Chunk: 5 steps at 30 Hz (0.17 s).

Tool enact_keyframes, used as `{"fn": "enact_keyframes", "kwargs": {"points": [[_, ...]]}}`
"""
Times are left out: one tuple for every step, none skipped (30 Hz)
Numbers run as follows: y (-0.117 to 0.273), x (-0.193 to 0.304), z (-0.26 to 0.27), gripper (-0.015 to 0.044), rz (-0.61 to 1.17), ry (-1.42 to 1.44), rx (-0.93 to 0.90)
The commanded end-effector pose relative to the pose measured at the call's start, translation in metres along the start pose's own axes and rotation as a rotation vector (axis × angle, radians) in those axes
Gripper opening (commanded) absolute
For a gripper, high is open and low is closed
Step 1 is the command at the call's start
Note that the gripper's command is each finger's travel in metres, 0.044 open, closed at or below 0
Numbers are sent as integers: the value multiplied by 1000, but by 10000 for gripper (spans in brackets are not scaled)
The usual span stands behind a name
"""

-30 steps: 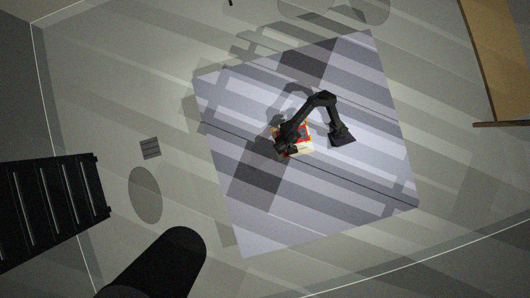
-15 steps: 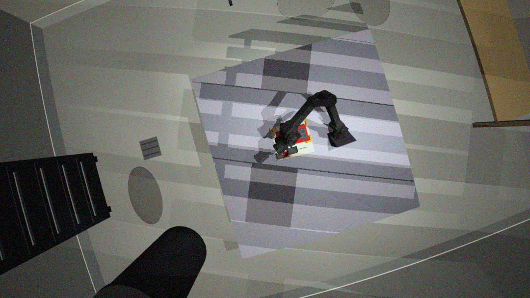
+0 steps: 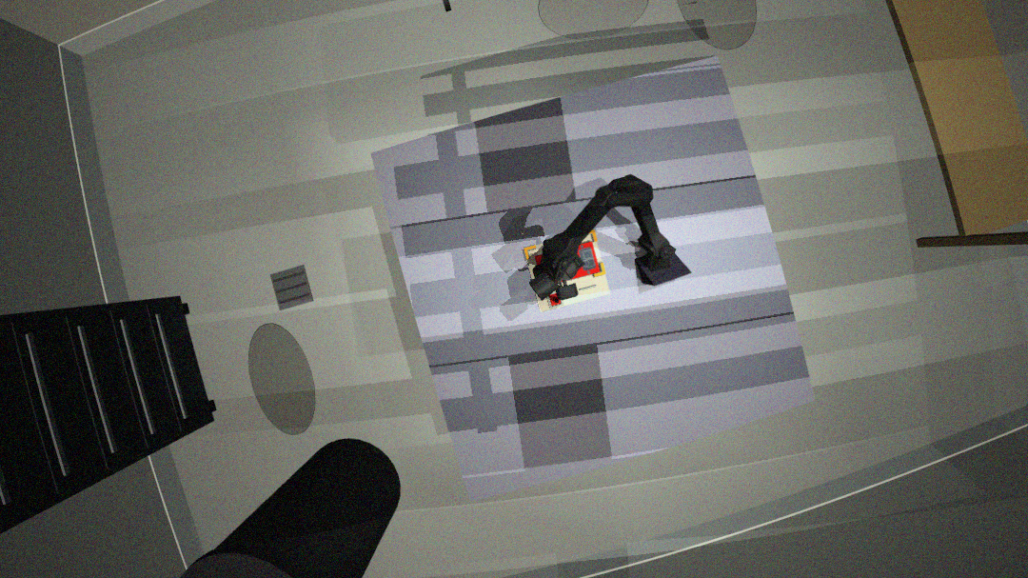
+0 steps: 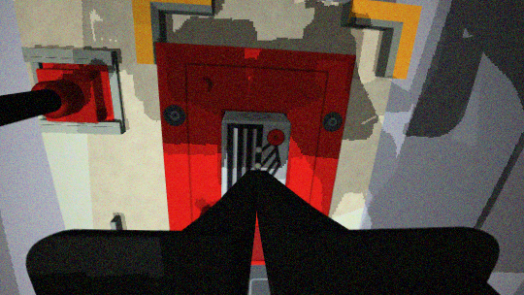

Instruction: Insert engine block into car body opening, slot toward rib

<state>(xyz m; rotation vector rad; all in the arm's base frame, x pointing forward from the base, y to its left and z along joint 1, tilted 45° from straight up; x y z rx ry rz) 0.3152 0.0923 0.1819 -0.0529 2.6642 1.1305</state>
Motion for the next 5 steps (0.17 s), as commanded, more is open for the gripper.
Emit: {"fn": "enact_keyframes", "kwargs": {"points": [[0, 0, 0, 0, 2, -4, -1], [0, 0, 0, 0, 2, -4, -1], [0, 0, 0, 0, 2, -4, -1], [0, 0, 0, 0, 2, -4, -1], [0, 0, 0, 0, 2, -4, -1]]}}
Point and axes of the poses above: the point midway between the two fingers, 35 mm back from their tips, its own y axis back along the fingers, its own z axis across the jaws, x = y × z, the point moved 10 cm from there along y, back along the fingers, and after that the axes turned 14 degrees about -y, right-handed, at the moved point
